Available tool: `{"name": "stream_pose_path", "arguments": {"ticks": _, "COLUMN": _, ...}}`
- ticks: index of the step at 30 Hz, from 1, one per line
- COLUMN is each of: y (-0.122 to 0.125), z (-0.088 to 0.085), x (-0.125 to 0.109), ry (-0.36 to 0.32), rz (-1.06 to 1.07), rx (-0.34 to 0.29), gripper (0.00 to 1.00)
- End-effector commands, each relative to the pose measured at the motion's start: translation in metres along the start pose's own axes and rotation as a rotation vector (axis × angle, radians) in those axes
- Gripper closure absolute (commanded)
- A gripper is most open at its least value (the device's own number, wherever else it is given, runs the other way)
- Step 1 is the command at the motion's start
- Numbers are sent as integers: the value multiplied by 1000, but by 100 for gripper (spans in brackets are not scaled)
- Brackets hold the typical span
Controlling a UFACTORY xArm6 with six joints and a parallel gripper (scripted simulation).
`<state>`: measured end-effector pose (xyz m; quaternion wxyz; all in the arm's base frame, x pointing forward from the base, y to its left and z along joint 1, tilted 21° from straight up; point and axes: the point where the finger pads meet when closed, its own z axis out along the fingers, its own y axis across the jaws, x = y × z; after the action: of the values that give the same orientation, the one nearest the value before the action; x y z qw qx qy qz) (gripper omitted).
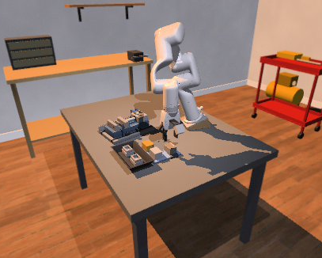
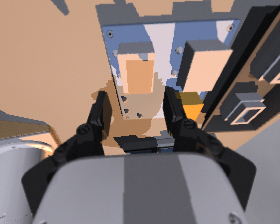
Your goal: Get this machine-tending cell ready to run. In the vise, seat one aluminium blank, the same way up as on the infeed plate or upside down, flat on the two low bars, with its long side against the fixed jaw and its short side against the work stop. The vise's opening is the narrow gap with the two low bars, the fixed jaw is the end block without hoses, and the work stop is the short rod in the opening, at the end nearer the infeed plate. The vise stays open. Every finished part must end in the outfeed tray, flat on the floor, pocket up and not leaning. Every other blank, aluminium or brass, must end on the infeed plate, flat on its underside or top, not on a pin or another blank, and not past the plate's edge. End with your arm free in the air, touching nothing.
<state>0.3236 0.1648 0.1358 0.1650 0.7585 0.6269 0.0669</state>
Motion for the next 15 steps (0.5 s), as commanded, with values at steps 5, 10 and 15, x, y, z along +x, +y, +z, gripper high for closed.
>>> {"name": "stream_pose_path", "arguments": {"ticks": 5, "y": 2, "z": 24, "x": 1, "ry": 2, "rz": 1, "rx": -3, "gripper": 31}}
{"name": "stream_pose_path", "arguments": {"ticks": 10, "y": 2, "z": 31, "x": 2, "ry": 2, "rz": 1, "rx": -3, "gripper": 31}}
{"name": "stream_pose_path", "arguments": {"ticks": 15, "y": 2, "z": 34, "x": 2, "ry": 2, "rz": 1, "rx": -3, "gripper": 31}}
